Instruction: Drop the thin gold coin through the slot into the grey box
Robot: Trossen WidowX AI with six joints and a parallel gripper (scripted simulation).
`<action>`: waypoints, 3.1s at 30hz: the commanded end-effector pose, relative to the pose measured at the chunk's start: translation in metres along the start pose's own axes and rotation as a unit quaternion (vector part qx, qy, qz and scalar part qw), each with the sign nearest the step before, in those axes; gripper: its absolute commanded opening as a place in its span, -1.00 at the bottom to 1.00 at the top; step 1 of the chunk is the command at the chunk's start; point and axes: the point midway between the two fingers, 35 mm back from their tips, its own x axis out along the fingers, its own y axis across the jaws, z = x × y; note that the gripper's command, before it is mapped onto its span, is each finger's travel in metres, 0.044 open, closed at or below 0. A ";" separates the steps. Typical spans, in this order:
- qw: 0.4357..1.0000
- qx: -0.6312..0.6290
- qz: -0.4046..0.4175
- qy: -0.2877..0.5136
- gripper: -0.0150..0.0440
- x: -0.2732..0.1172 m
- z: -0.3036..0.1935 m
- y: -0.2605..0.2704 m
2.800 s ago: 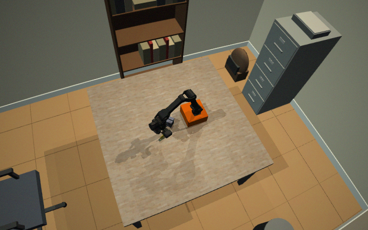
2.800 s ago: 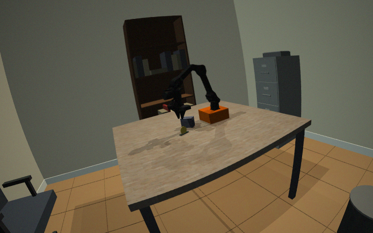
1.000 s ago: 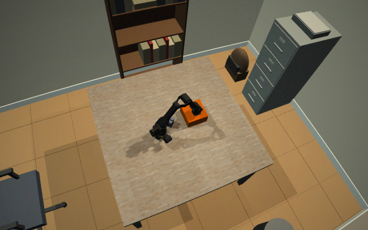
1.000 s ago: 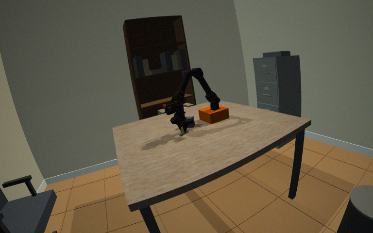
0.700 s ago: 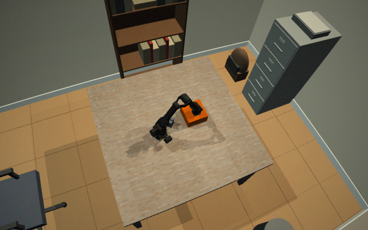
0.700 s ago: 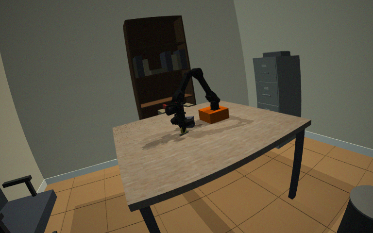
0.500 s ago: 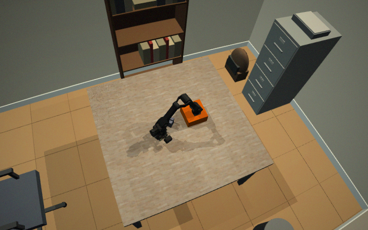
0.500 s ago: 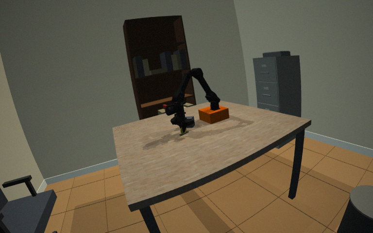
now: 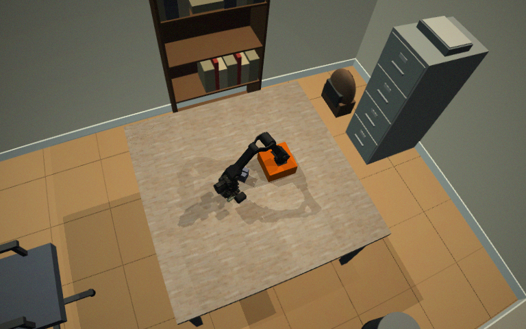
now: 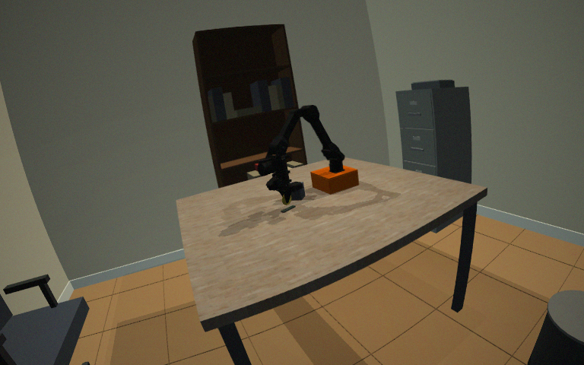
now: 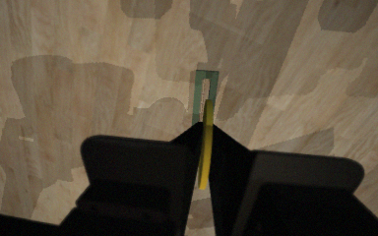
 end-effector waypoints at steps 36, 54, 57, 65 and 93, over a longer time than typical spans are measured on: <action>0.989 0.148 0.001 -0.004 -0.49 -0.072 0.000 -0.003; 0.895 0.445 0.002 -0.003 -0.49 -0.072 0.000 -0.008; 0.872 0.489 0.002 -0.003 -0.49 -0.072 0.000 -0.009; 0.849 0.529 0.002 -0.003 -0.49 -0.073 0.000 -0.010; 0.849 0.529 -0.001 -0.002 -0.49 -0.076 -0.053 -0.055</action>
